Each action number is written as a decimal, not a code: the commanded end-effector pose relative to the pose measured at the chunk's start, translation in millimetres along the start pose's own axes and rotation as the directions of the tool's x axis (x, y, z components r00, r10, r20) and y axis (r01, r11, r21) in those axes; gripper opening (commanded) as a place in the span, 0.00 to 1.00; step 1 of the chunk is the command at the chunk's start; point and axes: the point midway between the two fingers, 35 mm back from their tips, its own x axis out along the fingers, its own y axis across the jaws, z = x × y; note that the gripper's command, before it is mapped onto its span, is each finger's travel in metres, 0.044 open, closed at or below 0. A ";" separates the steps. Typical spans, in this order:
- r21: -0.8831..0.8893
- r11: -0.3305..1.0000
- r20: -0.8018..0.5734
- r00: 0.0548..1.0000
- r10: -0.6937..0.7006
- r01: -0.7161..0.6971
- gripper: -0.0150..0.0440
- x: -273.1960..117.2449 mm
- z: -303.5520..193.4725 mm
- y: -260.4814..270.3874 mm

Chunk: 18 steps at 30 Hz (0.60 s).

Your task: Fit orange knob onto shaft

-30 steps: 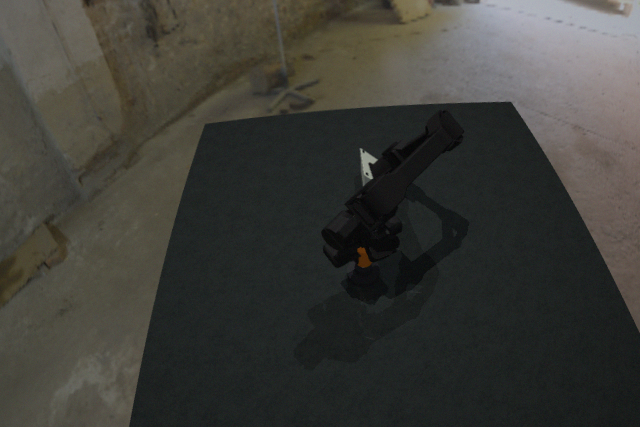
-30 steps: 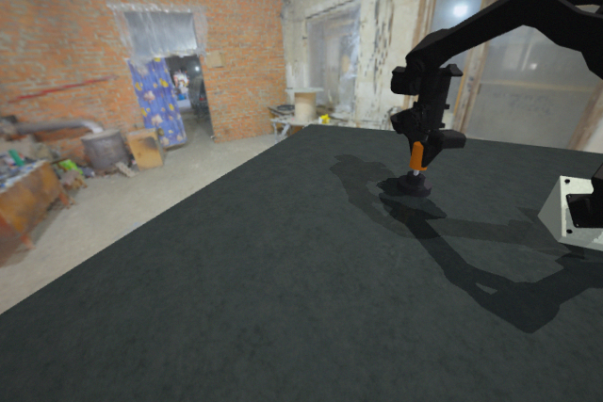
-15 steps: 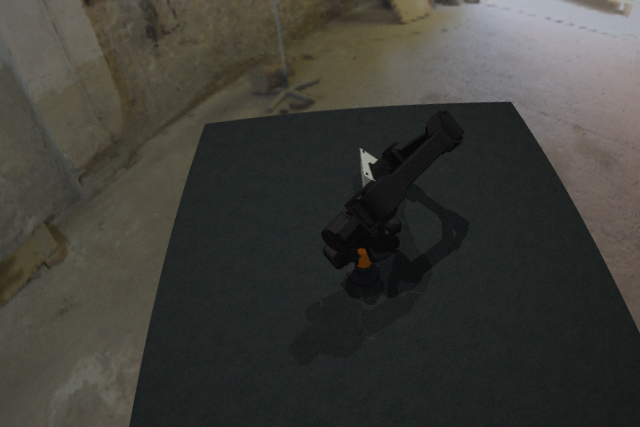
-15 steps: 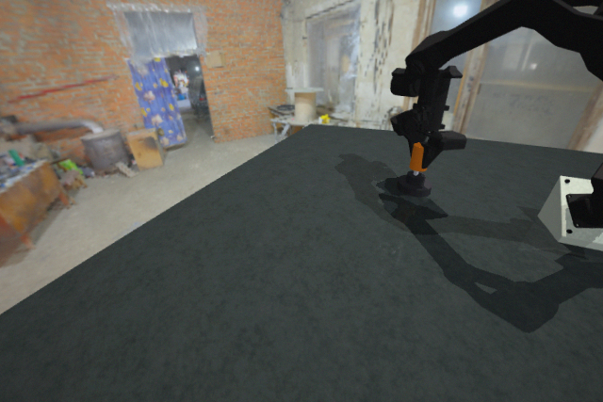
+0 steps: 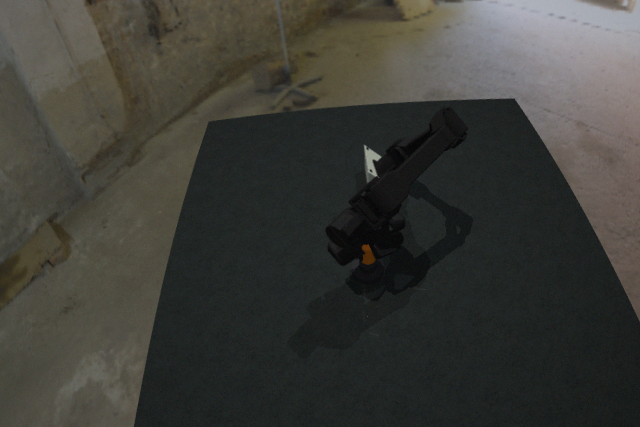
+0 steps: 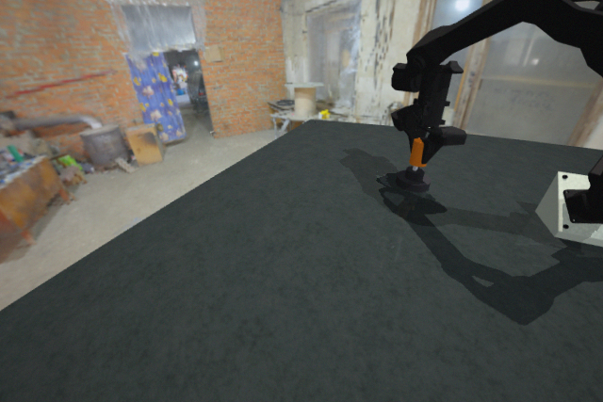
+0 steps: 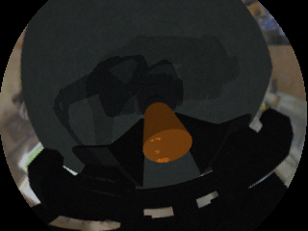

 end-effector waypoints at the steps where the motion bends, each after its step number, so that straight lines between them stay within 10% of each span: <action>1: -0.013 1.000 0.002 1.000 -0.005 0.005 0.25 -3.6 0.9 -1.1; 18: -0.212 0.977 0.002 1.000 -0.005 0.005 0.25 -0.6 0.9 -1.4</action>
